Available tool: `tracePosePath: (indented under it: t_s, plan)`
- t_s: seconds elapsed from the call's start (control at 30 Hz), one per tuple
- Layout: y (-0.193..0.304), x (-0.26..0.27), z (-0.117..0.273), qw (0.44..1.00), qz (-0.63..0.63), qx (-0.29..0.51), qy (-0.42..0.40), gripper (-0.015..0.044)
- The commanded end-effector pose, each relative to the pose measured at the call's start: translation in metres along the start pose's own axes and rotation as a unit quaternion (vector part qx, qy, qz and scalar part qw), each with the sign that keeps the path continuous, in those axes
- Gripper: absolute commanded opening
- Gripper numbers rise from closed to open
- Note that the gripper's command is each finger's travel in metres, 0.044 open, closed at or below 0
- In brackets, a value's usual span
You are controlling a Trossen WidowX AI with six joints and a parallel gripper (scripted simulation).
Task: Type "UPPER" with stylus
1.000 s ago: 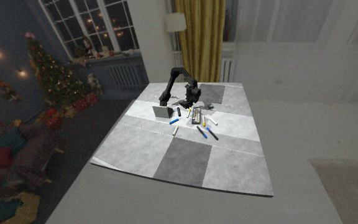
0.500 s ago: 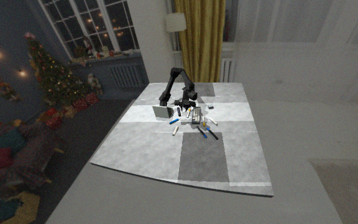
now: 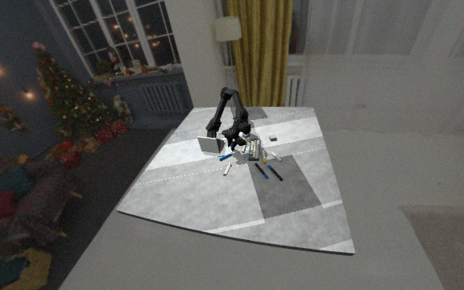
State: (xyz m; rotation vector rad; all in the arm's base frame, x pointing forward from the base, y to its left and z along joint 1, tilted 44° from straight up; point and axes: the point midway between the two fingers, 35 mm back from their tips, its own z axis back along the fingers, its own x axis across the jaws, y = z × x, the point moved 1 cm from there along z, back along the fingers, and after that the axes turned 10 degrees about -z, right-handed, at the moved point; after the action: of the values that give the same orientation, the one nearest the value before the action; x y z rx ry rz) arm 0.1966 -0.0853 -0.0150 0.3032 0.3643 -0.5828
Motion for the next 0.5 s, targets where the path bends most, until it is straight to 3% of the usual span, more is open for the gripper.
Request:
tracePosePath:
  t_s: [0.0,0.47]
  plan:
    - [-0.0137,-0.0070,-0.0123,0.992,-0.121,-0.028,0.009,0.0150]
    - [-0.0096,-0.0047,-0.0146,0.992,-0.121,-0.028,0.009,0.0150]
